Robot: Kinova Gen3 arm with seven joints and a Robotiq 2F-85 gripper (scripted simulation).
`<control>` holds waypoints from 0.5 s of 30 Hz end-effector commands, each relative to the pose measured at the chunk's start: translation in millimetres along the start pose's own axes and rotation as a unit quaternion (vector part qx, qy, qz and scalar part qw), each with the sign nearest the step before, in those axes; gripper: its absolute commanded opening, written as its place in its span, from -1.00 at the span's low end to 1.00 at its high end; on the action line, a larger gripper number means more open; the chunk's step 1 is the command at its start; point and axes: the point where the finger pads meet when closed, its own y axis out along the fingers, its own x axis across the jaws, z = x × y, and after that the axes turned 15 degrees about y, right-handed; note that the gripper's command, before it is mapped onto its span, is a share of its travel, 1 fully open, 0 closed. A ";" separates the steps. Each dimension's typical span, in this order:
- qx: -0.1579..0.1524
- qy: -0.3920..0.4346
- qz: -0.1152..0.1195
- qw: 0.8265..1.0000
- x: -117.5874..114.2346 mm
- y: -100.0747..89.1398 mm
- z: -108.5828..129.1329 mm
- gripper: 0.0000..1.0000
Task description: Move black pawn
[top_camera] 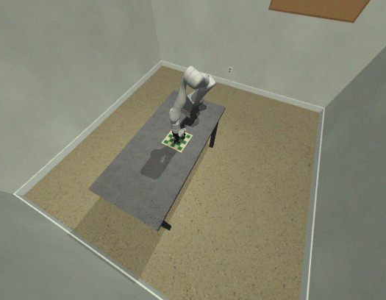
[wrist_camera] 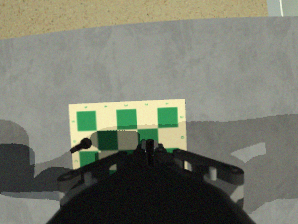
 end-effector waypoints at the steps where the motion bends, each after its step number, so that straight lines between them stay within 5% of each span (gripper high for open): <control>1: -0.001 0.000 0.003 1.000 -1.3 18.7 -2.5 -1.00; 15: -0.001 -0.001 0.002 1.000 -1.5 33.5 -1.8 -1.00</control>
